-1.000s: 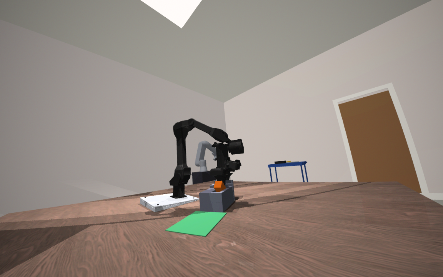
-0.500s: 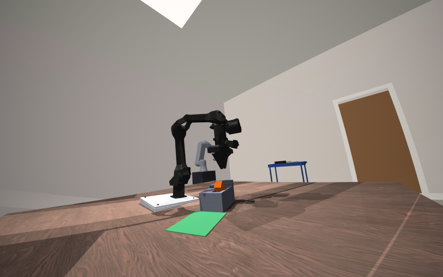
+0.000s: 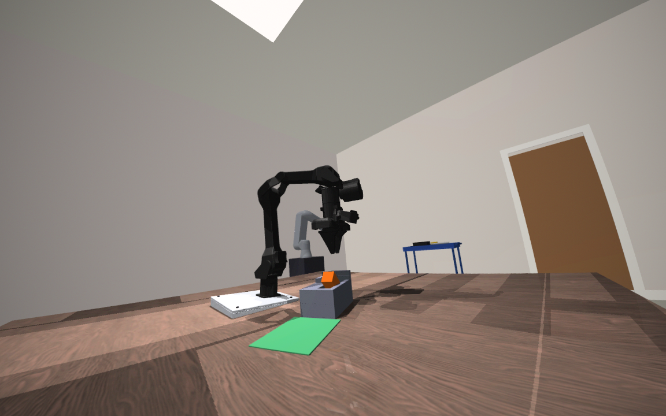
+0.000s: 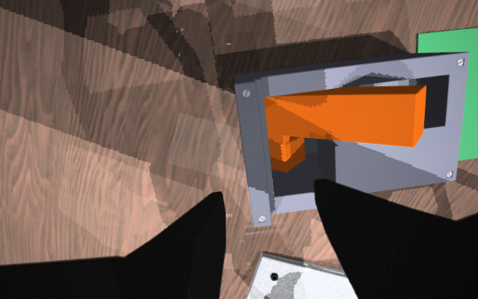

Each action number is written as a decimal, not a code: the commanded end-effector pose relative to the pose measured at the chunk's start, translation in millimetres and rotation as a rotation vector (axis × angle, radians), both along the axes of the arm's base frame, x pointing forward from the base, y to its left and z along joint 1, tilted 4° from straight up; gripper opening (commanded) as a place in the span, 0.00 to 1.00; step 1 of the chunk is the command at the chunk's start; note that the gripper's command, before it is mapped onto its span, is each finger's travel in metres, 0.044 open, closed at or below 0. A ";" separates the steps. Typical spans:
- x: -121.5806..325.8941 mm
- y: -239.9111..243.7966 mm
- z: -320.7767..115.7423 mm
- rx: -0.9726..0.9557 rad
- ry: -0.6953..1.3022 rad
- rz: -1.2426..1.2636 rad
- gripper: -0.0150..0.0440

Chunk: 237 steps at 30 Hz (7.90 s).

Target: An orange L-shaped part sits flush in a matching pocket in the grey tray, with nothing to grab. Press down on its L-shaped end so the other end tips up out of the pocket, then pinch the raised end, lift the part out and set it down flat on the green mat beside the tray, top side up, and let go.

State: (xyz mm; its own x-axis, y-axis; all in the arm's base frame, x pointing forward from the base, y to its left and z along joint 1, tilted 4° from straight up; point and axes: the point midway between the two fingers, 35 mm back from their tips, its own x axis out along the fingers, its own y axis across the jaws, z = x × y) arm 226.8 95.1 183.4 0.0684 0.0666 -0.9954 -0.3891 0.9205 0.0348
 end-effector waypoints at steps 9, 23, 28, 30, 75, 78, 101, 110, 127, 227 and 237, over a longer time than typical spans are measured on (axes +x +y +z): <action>0.1 0.1 -0.2 0.000 0.000 0.000 0.56; 26.0 -37.8 1.7 0.062 0.057 -0.943 0.73; 38.1 -62.6 2.4 0.101 0.089 -1.488 0.73; 39.5 -66.1 2.4 0.107 0.093 -1.561 0.73; 45.4 -62.0 -64.3 0.107 0.094 -1.561 0.73; 45.5 -61.7 -69.1 0.107 0.094 -1.561 0.73; 45.5 -62.2 -72.3 0.104 0.091 -1.558 0.27; 45.4 -62.3 -69.8 0.104 0.091 -1.558 0.25; 43.4 -63.3 -44.0 0.107 0.093 -1.561 0.25; 90.9 -224.7 -2.6 0.096 0.077 -1.562 0.25; 92.2 -224.0 -18.1 0.096 0.077 -1.562 0.25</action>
